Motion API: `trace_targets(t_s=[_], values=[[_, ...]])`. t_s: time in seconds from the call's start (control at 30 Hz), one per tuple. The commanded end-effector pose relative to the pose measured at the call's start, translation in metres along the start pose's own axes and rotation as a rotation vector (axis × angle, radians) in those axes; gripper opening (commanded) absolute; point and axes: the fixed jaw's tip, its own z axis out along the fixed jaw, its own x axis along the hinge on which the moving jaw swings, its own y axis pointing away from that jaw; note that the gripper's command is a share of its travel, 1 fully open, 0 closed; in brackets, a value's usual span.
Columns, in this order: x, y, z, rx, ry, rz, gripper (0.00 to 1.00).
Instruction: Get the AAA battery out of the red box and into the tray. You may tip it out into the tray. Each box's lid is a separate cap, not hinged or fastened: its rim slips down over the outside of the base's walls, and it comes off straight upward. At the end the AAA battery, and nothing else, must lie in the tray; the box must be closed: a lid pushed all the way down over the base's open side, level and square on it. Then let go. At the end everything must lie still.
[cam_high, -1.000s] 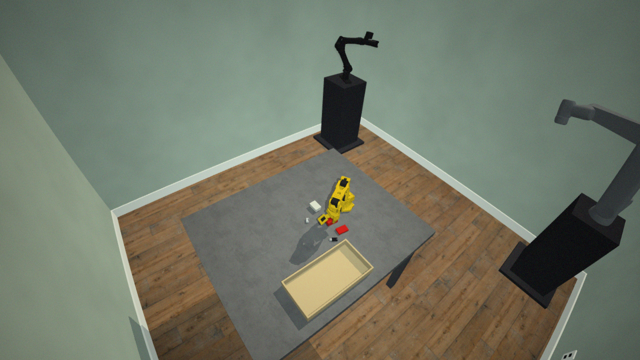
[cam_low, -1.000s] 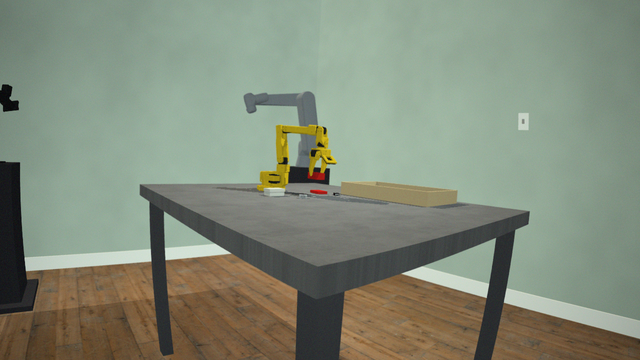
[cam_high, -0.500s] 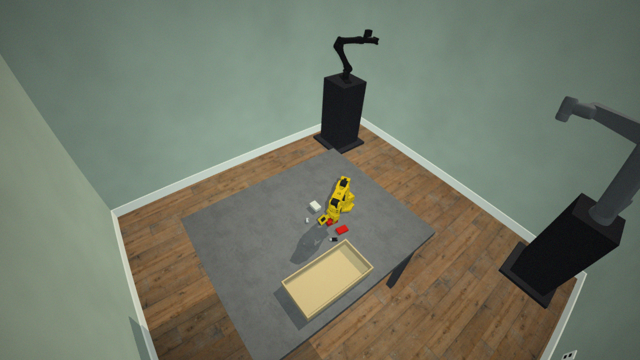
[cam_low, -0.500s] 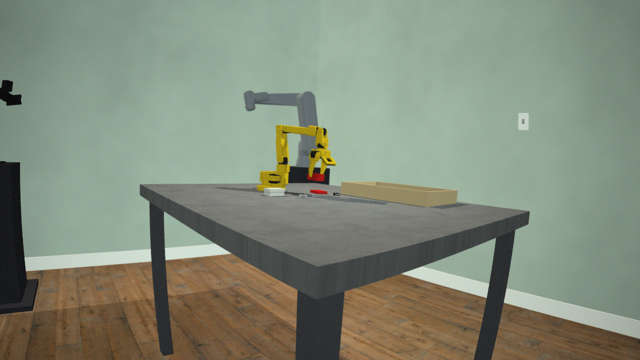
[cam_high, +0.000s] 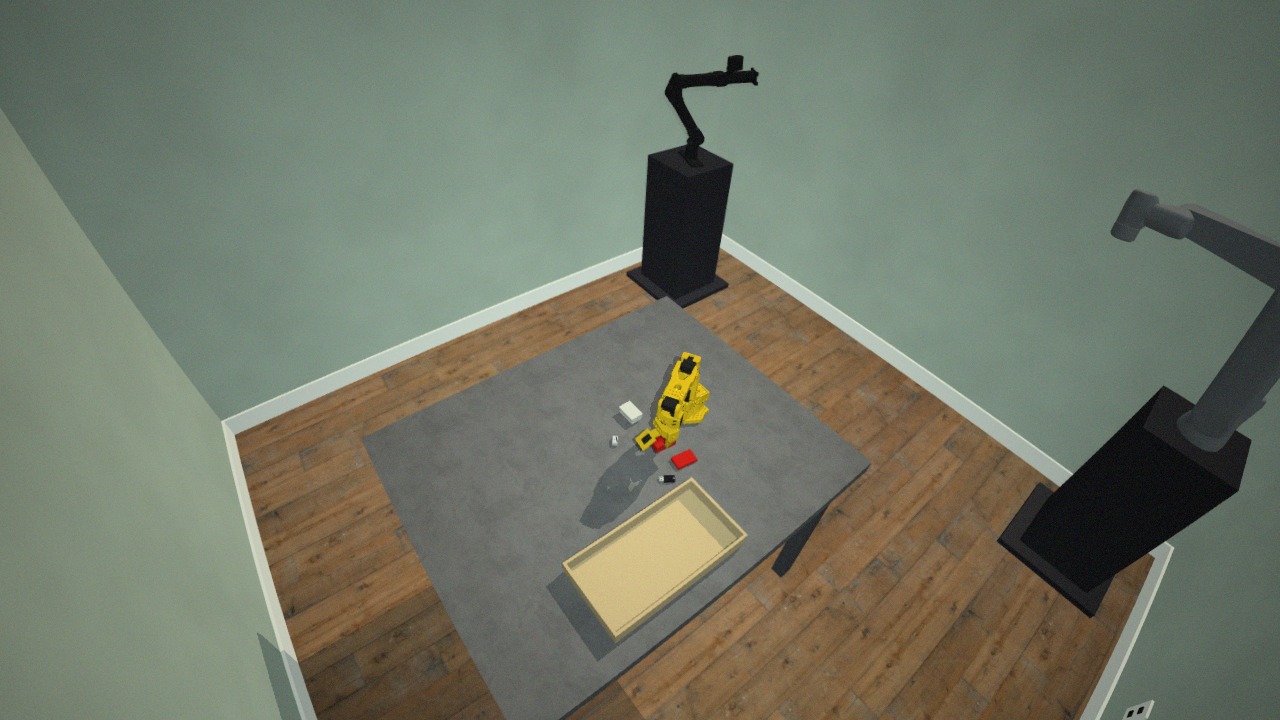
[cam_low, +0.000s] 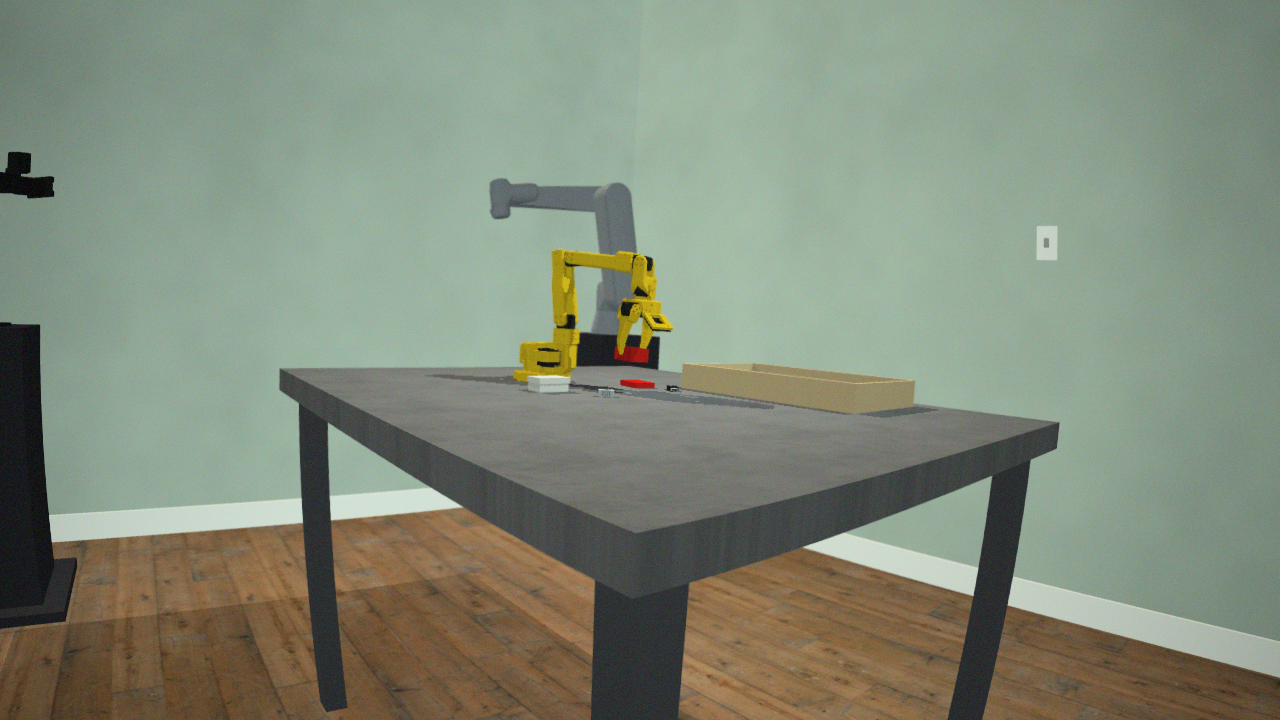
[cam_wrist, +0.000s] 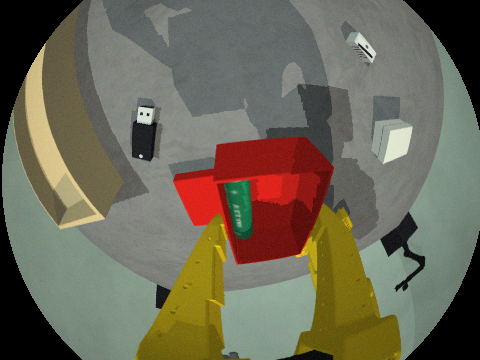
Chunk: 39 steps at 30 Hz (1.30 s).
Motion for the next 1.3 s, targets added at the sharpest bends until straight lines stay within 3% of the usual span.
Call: trace_targets(t_s=[0.0,1.0,1.27], values=[[-0.002,0.001,-0.005,-0.026,-0.030,-0.001,0.21],[-0.001,0.000,-0.004,-0.026,-0.030,-0.004,0.21],[0.004,0.013,-0.005,-0.023,-0.032,-0.200,0.21]])
